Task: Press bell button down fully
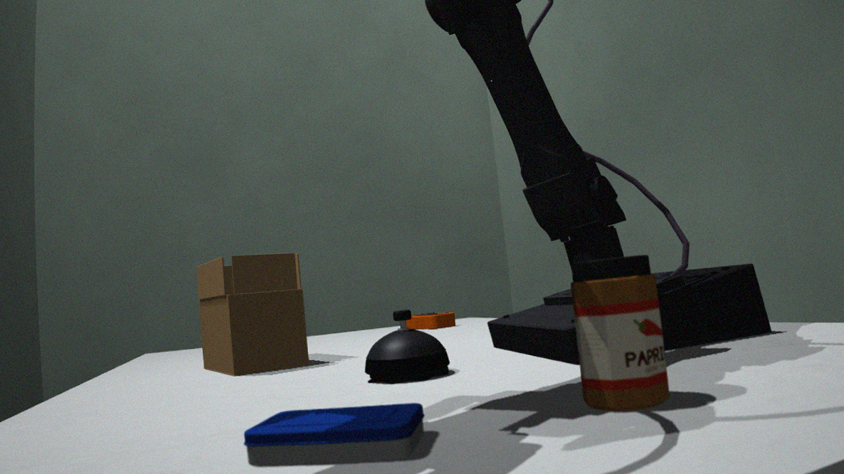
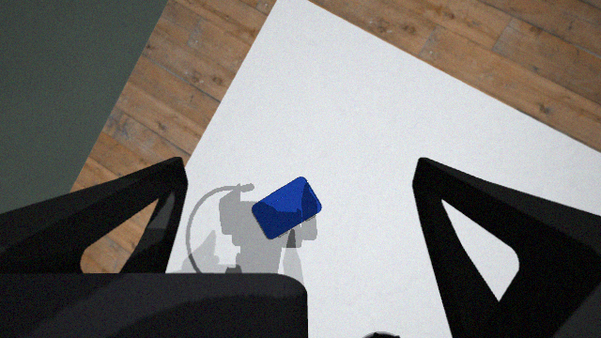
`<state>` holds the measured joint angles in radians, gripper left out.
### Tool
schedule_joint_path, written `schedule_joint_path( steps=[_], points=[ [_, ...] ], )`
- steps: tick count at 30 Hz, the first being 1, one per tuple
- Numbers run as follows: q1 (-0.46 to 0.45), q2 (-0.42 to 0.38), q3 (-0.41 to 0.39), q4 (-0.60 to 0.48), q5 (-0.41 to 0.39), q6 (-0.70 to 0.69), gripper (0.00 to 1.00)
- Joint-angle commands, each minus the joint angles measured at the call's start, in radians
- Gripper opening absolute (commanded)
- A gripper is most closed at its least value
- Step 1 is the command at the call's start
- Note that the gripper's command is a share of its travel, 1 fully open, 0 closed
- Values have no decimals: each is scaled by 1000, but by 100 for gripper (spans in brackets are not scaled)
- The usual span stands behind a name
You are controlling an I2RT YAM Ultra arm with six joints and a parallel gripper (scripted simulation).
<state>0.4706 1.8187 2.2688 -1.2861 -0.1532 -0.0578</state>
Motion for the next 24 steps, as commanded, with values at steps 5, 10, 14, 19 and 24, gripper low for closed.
schedule_joint_path(
  steps=[5, 10, 14, 19, 24],
  points=[
    [6, -19, 14, 2, -4, -3, 100],
    [6, -19, 14, 2, -4, -3, 100],
    [6, -19, 14, 2, -4, -3, 100],
    [2, -17, -3, 6, 0, -2, 100],
    [-20, -51, -60, 17, 16, 2, 100]
  ],
)
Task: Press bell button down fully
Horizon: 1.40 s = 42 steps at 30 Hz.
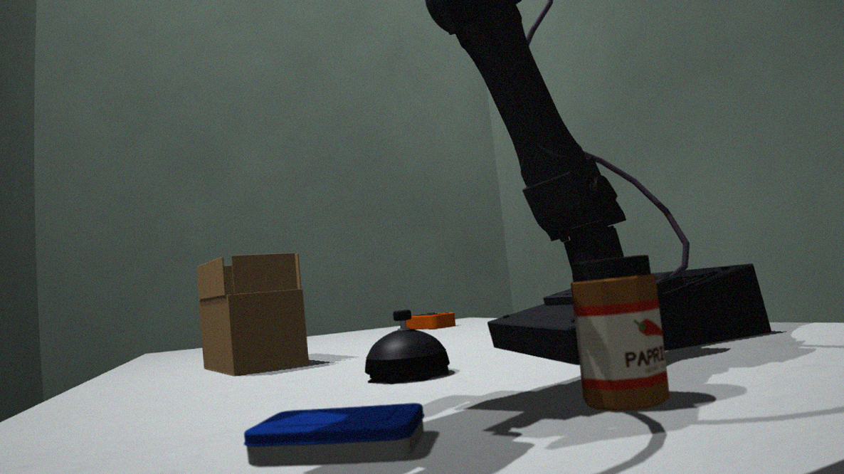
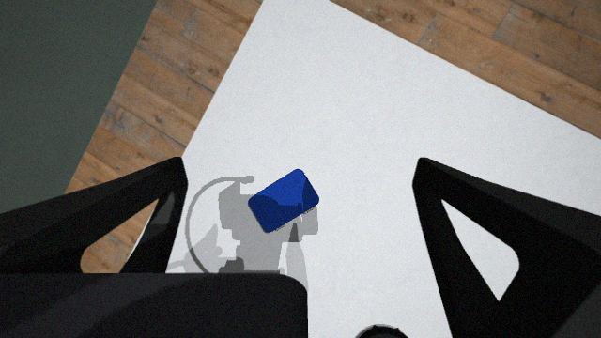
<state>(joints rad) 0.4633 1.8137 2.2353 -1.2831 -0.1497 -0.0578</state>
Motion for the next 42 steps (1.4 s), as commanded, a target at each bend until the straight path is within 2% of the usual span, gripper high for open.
schedule_joint_path(
  steps=[1, 4, 8, 10, 20, 25, 27, 30, 33, 35, 36, 37, 42],
  points=[
    [-19, -56, -47, 16, 16, 3, 100],
    [-44, -94, -136, 19, 32, 8, 100],
    [-93, -170, -311, 25, 61, 12, 100],
    [-93, -170, -311, 25, 61, 12, 100],
    [-245, -419, -875, 71, 145, 23, 100],
    [-307, -519, -1090, 96, 175, 23, 100],
    [-307, -519, -1090, 96, 175, 23, 100],
    [-331, -557, -1163, 105, 184, 20, 100],
    [-341, -572, -1194, 108, 189, 21, 100],
    [-336, -576, -1190, 108, 189, 20, 100],
    [-332, -579, -1158, 107, 187, 20, 100],
    [-332, -579, -1158, 107, 184, 20, 0],
    [-332, -578, -1158, 108, 184, 20, 0]
  ],
)
